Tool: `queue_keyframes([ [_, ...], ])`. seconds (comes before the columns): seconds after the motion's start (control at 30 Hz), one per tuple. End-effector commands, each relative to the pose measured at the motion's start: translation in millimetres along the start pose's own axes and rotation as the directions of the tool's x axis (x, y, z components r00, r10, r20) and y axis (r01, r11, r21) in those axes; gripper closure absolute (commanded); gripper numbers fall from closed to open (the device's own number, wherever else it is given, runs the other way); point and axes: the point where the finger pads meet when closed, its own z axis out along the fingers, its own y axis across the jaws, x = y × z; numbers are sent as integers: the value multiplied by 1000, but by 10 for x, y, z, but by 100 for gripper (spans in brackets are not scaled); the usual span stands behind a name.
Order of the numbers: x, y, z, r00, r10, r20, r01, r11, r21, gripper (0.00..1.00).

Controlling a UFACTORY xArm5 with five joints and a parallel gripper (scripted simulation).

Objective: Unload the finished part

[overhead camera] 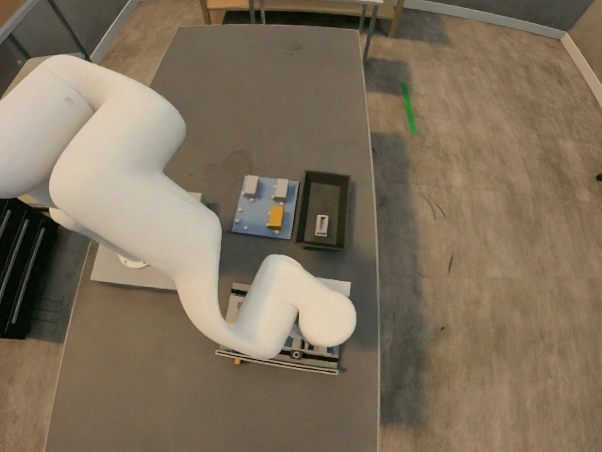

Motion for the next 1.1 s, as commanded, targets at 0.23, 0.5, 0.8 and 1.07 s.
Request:
queue_keyframes([
  [0.23, -3, 13, 24, 1000, 0, 1, 0, 1000, -4, 31],
  [0.5, -3, 13, 44, 1000, 0, 1, 0, 1000, -4, 31],
  [0.8, -3, 13, 50, 1000, 0, 1, 0, 1000, -4, 31],
  [1.07, -3, 13, 50, 1000, 0, 1, 0, 1000, -4, 31],
])
